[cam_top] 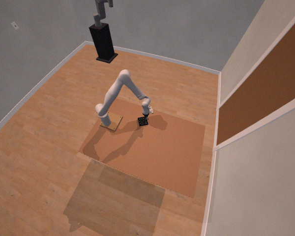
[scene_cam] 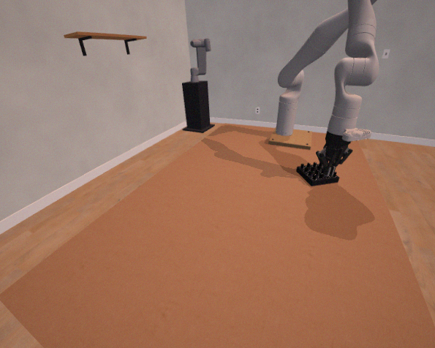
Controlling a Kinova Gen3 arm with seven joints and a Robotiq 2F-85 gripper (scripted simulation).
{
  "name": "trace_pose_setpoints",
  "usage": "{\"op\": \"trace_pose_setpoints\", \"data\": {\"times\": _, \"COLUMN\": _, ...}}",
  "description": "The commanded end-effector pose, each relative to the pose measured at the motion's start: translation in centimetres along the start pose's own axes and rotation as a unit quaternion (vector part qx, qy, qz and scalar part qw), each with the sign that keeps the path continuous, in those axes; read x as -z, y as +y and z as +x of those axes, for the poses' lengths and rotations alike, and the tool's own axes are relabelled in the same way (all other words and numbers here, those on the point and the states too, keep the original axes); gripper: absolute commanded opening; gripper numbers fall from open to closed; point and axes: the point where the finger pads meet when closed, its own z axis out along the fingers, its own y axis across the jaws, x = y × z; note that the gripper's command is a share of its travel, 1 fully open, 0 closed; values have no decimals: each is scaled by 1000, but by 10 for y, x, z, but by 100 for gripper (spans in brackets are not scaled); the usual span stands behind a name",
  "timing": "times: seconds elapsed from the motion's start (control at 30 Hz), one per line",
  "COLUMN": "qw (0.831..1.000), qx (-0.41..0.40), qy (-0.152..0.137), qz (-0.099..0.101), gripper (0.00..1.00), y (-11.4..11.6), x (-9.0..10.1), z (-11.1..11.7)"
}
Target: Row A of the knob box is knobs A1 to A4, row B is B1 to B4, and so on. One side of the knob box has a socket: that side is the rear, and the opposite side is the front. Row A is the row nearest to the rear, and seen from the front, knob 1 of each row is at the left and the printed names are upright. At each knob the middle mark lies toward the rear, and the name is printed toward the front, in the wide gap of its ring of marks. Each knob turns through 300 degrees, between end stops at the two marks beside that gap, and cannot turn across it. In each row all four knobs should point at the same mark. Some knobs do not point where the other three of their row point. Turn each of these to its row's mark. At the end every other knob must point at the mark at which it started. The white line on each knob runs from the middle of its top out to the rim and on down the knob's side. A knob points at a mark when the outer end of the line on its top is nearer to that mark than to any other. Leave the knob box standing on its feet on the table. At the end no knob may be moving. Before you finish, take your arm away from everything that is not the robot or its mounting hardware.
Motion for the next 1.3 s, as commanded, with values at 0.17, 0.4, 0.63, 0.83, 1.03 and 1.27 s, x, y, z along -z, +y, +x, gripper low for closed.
{"op": "trace_pose_setpoints", "data": {"times": 0.17, "qw": 1000, "qx": 0, "qy": 1, "qz": 0, "gripper": 8, "y": 0, "x": 1, "z": 1}}
{"op": "trace_pose_setpoints", "data": {"times": 0.4, "qw": 1000, "qx": 0, "qy": 1, "qz": 0, "gripper": 8, "y": 0, "x": 1, "z": 1}}
{"op": "trace_pose_setpoints", "data": {"times": 0.63, "qw": 1000, "qx": 0, "qy": 1, "qz": 0, "gripper": 8, "y": 0, "x": 1, "z": 1}}
{"op": "trace_pose_setpoints", "data": {"times": 0.83, "qw": 1000, "qx": 5, "qy": 1, "qz": 0, "gripper": 8, "y": 0, "x": 1, "z": 1}}
{"op": "trace_pose_setpoints", "data": {"times": 1.03, "qw": 1000, "qx": 15, "qy": 1, "qz": 0, "gripper": 8, "y": 0, "x": 1, "z": 1}}
{"op": "trace_pose_setpoints", "data": {"times": 1.27, "qw": 999, "qx": 37, "qy": 1, "qz": 0, "gripper": 8, "y": 0, "x": 1, "z": 1}}
